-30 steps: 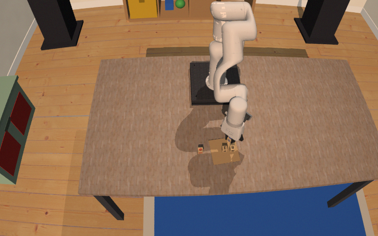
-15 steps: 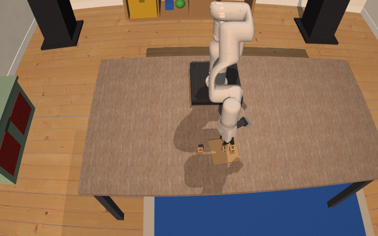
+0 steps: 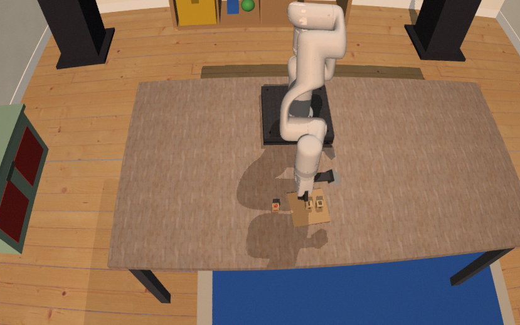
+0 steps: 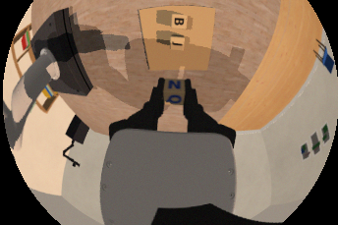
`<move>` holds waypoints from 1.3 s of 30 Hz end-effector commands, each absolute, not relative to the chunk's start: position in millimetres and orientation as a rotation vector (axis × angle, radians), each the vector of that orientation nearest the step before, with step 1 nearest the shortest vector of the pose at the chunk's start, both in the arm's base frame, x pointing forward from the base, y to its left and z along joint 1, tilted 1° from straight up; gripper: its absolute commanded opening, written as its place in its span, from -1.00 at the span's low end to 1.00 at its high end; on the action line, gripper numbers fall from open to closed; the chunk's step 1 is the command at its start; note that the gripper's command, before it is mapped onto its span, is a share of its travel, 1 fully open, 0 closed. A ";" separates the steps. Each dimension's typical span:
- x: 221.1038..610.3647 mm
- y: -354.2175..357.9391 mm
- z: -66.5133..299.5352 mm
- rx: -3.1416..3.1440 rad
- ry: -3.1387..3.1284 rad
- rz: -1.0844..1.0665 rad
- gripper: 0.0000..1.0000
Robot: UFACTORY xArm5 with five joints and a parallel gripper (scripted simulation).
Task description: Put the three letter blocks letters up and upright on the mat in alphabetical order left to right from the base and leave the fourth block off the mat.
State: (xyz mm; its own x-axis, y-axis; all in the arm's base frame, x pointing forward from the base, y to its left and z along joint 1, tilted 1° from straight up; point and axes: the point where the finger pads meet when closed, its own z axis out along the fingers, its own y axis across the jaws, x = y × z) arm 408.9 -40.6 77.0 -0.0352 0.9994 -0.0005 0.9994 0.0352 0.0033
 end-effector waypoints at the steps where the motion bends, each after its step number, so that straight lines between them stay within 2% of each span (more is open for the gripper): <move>1: 410.3 -43.2 78.2 2.221 2.214 0.007 -0.57; 22: 410.3 -44.0 75.0 2.230 2.205 0.007 -0.57; 33: 410.3 -44.7 45.3 2.230 2.205 0.007 -0.57; 39: 410.4 -45.2 15.4 2.230 2.205 0.007 -0.57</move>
State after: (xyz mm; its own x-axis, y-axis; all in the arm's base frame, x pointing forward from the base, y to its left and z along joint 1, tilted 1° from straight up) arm 408.6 -44.7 33.6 0.0112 0.9999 -0.0005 0.9999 -0.0112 0.0046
